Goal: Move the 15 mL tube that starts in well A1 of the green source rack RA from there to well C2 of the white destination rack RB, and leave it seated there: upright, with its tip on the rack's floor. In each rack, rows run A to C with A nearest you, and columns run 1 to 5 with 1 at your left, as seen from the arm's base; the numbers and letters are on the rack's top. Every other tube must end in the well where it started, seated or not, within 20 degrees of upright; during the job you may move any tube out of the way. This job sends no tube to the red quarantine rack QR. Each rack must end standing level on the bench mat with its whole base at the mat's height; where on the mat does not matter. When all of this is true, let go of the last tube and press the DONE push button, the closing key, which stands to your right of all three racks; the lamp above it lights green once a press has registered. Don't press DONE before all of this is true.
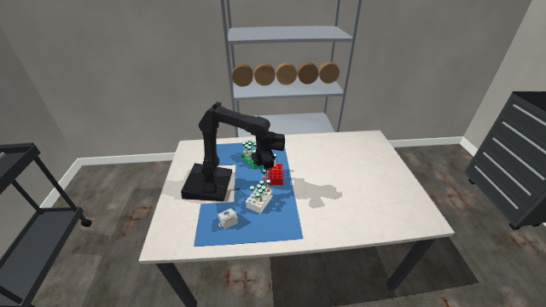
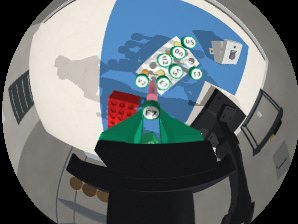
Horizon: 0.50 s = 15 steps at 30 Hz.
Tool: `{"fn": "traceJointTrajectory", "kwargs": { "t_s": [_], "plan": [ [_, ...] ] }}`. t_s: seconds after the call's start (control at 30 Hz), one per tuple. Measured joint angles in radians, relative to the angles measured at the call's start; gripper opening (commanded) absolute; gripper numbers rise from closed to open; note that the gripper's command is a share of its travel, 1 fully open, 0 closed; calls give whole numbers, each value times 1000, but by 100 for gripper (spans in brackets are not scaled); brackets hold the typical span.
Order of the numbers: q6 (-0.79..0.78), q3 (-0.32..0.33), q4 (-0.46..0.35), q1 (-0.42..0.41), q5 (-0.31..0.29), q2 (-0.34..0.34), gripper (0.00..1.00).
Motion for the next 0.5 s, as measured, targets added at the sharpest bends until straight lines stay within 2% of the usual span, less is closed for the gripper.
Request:
{"fn": "traceJointTrajectory", "kwargs": {
  "t_s": [0.37, 0.5],
  "plan": [
    [-1, 35, -36, -1, 0, 2, 0],
    [3, 19, -40, 4, 0, -10, 0]
  ]
}}
